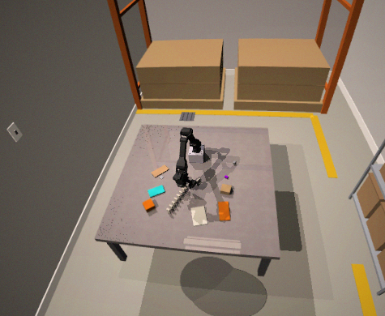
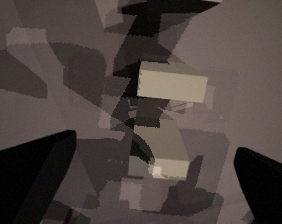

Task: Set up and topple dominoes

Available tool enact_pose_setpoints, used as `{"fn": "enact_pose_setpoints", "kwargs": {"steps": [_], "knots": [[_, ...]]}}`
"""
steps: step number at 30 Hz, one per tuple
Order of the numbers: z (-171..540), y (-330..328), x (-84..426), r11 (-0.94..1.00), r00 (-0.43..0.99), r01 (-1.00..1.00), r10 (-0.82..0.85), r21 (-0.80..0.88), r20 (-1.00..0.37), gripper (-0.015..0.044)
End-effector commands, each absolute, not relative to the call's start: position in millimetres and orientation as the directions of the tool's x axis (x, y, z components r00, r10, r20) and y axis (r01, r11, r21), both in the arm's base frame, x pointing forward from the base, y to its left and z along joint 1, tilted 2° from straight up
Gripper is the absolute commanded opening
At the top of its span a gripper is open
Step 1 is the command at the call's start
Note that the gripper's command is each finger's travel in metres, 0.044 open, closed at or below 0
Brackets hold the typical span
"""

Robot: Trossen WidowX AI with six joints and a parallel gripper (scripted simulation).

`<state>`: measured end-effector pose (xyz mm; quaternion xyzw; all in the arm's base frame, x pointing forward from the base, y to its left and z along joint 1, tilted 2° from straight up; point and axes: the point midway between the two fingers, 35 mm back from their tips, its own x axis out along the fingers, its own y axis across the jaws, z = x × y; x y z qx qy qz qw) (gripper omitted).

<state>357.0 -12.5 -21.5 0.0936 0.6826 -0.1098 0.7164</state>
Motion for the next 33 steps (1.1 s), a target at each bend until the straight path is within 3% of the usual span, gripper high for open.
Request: {"fn": "enact_pose_setpoints", "kwargs": {"steps": [1,8,15,23,29,33], "knots": [[5,-12,361,0.959,0.047,0.284,-0.032,-0.017,-0.998,0.0440],[107,-8,352,0.958,0.047,0.285,-0.029,-0.014,-0.998,0.0440],[109,-9,351,0.962,0.047,0.273,-0.029,-0.015,-0.998,0.0440],[69,-48,317,0.953,0.048,-0.298,-0.045,-0.057,-0.998,0.0440],[39,-76,278,0.718,0.041,-0.693,-0.043,-0.060,-0.998,0.0440],[27,-84,262,0.587,0.039,-0.808,-0.040,-0.055,-0.998,0.0440]]}}
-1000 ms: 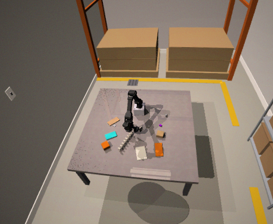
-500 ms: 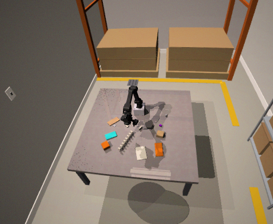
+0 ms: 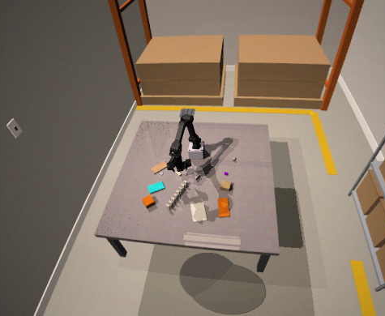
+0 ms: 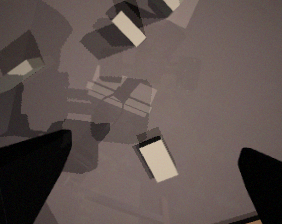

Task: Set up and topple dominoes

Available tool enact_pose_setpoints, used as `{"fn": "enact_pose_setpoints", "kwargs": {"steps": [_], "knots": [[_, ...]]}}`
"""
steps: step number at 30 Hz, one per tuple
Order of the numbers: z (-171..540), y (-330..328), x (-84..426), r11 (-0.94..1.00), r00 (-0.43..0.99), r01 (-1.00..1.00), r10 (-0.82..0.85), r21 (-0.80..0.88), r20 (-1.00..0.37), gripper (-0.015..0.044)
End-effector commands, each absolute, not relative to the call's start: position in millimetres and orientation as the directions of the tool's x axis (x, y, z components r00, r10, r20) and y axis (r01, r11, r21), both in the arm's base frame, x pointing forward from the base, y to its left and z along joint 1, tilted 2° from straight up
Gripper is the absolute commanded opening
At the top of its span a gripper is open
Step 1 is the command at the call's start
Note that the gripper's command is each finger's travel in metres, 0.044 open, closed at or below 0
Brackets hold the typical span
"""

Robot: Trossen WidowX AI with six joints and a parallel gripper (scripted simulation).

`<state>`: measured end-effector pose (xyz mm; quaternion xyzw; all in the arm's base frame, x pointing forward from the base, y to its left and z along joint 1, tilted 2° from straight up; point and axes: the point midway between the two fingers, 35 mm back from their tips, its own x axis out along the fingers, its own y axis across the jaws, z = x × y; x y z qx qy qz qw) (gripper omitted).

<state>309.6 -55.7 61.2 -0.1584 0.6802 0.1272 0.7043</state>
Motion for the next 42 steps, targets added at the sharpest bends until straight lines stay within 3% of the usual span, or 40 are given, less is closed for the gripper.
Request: {"fn": "enact_pose_setpoints", "kwargs": {"steps": [1,19,28,42], "knots": [[27,-84,260,0.577,0.038,-0.815,-0.040,-0.054,-0.998,0.0440],[25,-83,263,0.577,0.039,-0.815,-0.039,-0.054,-0.998,0.0440],[-37,-86,265,0.577,0.038,-0.815,-0.039,-0.054,-0.998,0.0440],[-53,-89,263,0.577,0.038,-0.815,-0.040,-0.054,-0.999,0.0440]]}}
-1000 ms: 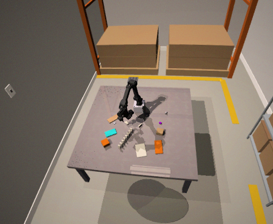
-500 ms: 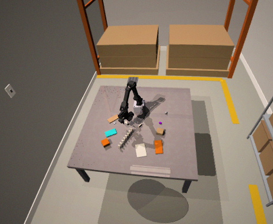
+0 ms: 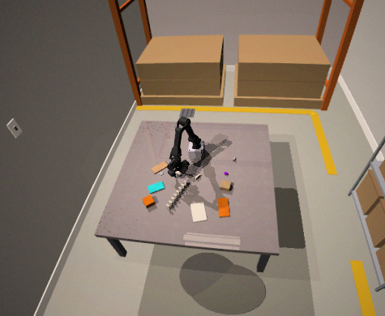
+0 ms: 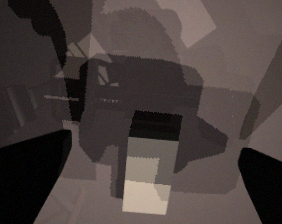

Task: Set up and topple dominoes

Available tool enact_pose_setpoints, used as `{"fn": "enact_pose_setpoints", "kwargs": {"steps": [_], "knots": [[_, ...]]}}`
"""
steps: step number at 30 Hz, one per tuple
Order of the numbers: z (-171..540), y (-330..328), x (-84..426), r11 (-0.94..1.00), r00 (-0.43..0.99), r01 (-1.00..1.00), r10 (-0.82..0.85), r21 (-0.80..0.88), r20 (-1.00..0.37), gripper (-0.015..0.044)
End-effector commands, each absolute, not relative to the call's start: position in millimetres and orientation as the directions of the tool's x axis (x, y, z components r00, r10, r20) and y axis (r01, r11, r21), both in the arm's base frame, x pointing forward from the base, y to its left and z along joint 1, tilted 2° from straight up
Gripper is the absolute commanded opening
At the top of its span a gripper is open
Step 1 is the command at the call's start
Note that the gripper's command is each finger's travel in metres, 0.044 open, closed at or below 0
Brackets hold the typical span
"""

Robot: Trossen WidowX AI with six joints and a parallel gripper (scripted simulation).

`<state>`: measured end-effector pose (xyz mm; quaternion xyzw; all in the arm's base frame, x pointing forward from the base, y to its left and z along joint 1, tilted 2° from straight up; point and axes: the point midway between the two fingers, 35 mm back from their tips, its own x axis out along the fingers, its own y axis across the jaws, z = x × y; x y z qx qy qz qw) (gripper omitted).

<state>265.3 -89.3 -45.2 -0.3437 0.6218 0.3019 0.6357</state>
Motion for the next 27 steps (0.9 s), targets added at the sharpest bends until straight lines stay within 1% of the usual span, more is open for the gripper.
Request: {"fn": "enact_pose_setpoints", "kwargs": {"steps": [1,7,19,20,27], "knots": [[-53.3,-88.9,263.0,0.577,0.038,-0.815,-0.040,-0.054,-0.999,0.0440],[-53.6,-88.9,263.0,0.577,0.038,-0.815,-0.040,-0.054,-0.999,0.0440],[-53.6,-88.9,263.0,0.577,0.038,-0.815,-0.040,-0.054,-0.999,0.0125],[-53.6,-88.9,263.0,0.577,0.038,-0.815,-0.040,-0.054,-0.999,0.0107],[-53.6,-88.9,263.0,0.577,0.038,-0.815,-0.040,-0.054,-0.999,0.0107]]}}
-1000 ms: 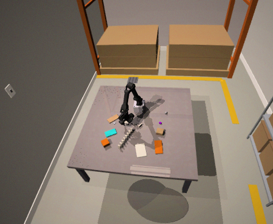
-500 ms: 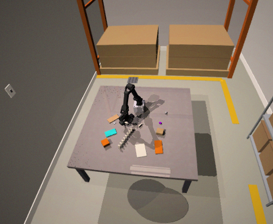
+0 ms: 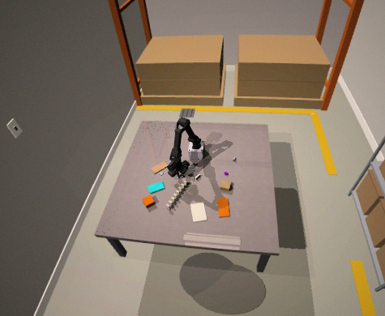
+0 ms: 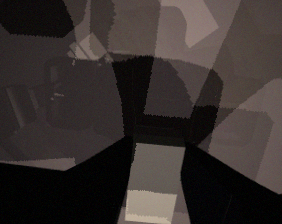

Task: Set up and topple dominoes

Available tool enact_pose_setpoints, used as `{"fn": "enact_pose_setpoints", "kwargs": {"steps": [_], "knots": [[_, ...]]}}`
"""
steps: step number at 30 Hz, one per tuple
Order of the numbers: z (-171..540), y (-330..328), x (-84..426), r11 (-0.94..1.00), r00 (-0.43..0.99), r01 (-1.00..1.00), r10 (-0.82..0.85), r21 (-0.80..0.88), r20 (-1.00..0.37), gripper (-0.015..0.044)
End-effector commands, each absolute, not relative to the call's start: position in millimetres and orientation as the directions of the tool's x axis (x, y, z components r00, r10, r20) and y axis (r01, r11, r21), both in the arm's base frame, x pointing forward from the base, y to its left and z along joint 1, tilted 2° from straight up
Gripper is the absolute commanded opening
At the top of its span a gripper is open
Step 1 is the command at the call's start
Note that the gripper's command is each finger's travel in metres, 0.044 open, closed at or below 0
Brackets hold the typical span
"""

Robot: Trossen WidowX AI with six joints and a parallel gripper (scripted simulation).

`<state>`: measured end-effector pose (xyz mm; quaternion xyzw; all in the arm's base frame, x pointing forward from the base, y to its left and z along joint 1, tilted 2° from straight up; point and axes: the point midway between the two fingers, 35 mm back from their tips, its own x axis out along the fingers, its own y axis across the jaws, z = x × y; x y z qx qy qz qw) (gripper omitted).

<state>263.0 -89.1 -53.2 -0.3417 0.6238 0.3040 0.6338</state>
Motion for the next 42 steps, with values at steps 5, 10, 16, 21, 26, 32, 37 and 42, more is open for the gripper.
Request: {"fn": "enact_pose_setpoints", "kwargs": {"steps": [5,10,16,21,26,32,37,42], "knots": [[-37,-87,263,0.577,0.038,-0.815,-0.040,-0.054,-0.998,0.0107],[25,-81,261,0.577,0.039,-0.815,-0.039,-0.054,-0.998,0.0107],[99,-73,260,0.577,0.039,-0.815,-0.039,-0.054,-0.998,0.0107],[107,-72,259,0.577,0.039,-0.815,-0.039,-0.054,-0.998,0.0107],[107,-73,259,0.592,0.039,-0.804,-0.039,-0.054,-0.998,0.0107],[107,-86,253,0.936,0.039,-0.348,-0.040,-0.051,-0.998,0.0107],[107,-99,247,0.981,0.038,0.189,-0.041,-0.033,-0.998,0.0107],[108,-111,240,0.741,0.037,0.671,-0.042,-0.006,-0.998,0.0107]]}}
